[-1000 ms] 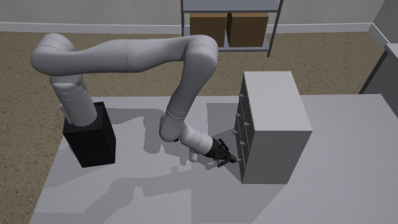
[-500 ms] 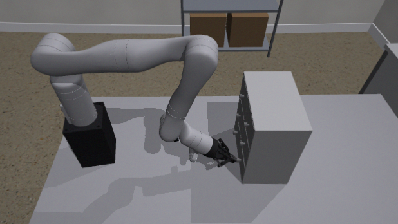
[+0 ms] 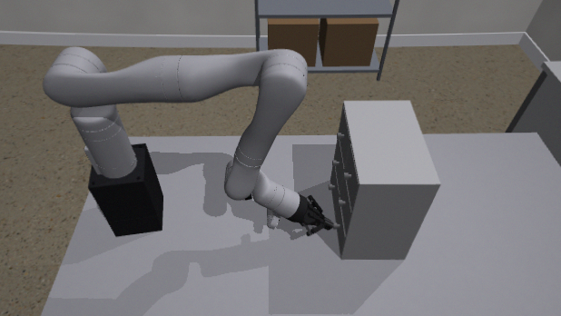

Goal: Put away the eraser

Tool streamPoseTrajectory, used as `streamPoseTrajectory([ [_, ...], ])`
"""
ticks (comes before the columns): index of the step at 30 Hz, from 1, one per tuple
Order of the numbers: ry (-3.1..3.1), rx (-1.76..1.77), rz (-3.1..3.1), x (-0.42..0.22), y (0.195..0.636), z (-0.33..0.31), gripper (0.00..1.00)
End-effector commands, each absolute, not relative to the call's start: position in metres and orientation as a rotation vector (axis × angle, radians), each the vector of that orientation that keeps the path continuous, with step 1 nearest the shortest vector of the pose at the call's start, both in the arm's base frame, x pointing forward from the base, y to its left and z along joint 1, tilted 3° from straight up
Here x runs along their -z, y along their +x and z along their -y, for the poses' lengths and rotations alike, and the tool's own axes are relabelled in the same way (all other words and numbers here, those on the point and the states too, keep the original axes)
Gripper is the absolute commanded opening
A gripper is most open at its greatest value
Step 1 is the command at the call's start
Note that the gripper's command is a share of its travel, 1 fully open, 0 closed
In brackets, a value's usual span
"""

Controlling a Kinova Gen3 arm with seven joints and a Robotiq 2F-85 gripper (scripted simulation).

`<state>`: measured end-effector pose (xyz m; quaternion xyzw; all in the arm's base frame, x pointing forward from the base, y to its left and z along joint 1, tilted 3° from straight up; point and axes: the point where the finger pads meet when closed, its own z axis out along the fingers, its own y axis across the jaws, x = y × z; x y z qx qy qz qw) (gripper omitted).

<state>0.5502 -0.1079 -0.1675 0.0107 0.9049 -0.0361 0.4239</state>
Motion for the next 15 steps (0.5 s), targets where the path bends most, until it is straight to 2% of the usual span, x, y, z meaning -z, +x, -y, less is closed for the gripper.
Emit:
streamPoseTrajectory([
  [1, 0.026, 0.091, -2.26, 0.1659, 0.5518, 0.108, 0.0],
  [15, 0.026, 0.091, -2.26, 0.1659, 0.5499, 0.1079, 0.0],
])
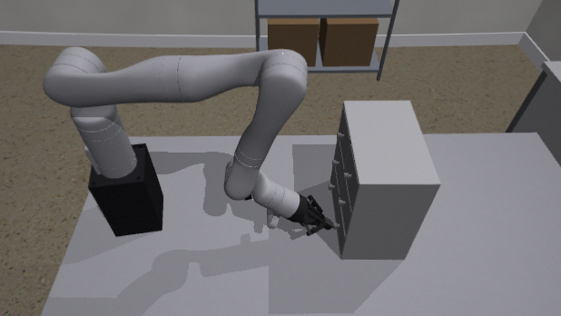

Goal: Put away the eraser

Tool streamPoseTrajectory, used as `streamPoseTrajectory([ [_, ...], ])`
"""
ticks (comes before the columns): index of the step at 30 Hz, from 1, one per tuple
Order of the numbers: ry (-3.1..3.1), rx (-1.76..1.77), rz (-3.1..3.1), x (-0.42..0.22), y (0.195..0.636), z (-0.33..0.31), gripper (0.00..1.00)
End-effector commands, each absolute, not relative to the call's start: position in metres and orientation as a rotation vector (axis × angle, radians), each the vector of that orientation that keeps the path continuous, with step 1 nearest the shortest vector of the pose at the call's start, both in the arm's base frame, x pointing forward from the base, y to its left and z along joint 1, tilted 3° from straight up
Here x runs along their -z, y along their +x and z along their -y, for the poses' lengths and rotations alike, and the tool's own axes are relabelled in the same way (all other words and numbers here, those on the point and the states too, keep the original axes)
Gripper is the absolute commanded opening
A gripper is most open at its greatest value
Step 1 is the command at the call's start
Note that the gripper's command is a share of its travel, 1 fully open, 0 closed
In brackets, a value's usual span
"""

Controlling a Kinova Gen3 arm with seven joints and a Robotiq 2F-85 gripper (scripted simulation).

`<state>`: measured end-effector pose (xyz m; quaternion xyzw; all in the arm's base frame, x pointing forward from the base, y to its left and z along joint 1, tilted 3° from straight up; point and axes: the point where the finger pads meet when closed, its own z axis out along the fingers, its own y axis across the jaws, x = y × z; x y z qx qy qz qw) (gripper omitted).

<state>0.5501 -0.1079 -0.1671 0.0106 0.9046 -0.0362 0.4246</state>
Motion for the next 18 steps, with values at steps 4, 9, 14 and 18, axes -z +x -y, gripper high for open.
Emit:
streamPoseTrajectory([
  [4, 0.026, 0.091, -2.26, 0.166, 0.537, 0.107, 0.0],
  [9, 0.026, 0.091, -2.26, 0.166, 0.512, 0.106, 0.0],
  [14, 0.026, 0.091, -2.26, 0.166, 0.502, 0.106, 0.0],
  [18, 0.026, 0.091, -2.26, 0.166, 0.502, 0.105, 0.0],
])
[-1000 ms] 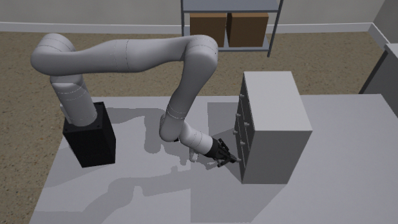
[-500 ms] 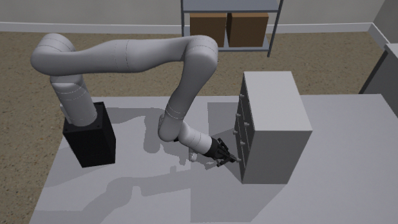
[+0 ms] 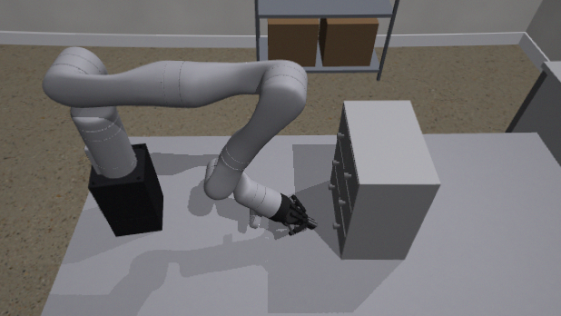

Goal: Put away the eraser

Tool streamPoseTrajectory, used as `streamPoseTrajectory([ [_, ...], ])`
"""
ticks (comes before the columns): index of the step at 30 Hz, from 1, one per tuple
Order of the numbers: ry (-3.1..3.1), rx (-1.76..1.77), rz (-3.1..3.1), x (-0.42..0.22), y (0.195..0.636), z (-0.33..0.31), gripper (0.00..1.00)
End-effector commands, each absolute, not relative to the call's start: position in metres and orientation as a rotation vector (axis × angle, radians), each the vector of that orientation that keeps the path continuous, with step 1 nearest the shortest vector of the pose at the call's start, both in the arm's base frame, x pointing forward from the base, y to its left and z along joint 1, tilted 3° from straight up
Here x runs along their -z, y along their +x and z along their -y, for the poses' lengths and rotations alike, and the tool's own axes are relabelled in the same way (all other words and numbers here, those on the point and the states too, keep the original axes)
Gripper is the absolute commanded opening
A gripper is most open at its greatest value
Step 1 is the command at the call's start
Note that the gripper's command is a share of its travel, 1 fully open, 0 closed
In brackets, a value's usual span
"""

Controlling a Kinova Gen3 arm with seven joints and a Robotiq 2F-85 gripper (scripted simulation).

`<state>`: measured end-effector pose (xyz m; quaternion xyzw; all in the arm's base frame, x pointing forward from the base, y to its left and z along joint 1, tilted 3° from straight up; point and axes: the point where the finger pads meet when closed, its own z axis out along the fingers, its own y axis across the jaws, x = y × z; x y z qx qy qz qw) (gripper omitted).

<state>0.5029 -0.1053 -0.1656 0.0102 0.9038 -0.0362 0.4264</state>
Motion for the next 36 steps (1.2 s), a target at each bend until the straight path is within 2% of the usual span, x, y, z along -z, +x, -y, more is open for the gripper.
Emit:
streamPoseTrajectory([
  [1, 0.026, 0.091, -2.26, 0.166, 0.502, 0.105, 0.0],
  [21, 0.026, 0.091, -2.26, 0.099, 0.454, 0.099, 0.0],
  [36, 0.027, 0.091, -2.266, 0.094, 0.451, 0.099, 0.0],
])
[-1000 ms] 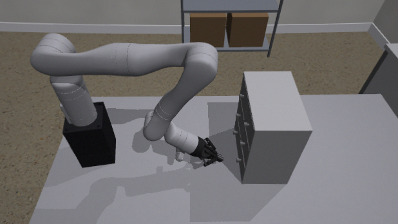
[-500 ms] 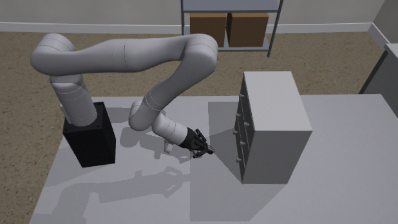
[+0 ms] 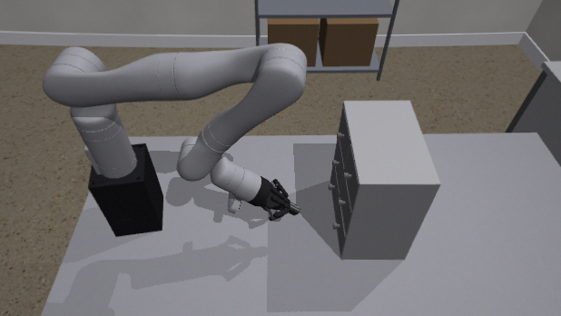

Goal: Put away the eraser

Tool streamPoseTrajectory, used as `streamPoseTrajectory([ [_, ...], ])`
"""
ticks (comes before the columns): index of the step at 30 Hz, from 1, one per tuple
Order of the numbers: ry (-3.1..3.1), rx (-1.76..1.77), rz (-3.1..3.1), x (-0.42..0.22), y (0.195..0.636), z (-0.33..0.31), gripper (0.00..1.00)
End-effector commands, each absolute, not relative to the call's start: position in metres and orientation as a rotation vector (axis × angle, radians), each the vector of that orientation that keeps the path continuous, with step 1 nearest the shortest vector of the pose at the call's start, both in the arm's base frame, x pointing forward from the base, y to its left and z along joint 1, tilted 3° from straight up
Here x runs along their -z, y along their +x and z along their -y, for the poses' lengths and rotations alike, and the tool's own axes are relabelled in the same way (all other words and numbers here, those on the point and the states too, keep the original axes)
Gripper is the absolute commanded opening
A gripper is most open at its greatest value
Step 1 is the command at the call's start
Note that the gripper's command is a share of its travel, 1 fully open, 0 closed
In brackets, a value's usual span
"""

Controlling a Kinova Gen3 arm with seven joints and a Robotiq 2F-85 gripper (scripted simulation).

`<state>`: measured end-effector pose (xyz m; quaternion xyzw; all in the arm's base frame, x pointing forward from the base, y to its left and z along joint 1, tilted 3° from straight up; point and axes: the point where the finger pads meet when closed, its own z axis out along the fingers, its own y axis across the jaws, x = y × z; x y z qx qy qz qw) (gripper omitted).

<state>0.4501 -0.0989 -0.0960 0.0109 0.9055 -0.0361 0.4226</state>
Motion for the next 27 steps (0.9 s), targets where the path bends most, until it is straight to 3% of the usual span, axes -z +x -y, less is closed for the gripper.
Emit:
streamPoseTrajectory([
  [1, 0.027, 0.091, -2.268, 0.094, 0.451, 0.099, 0.0],
  [27, 0.037, 0.091, -2.469, 0.071, 0.432, 0.097, 0.0],
])
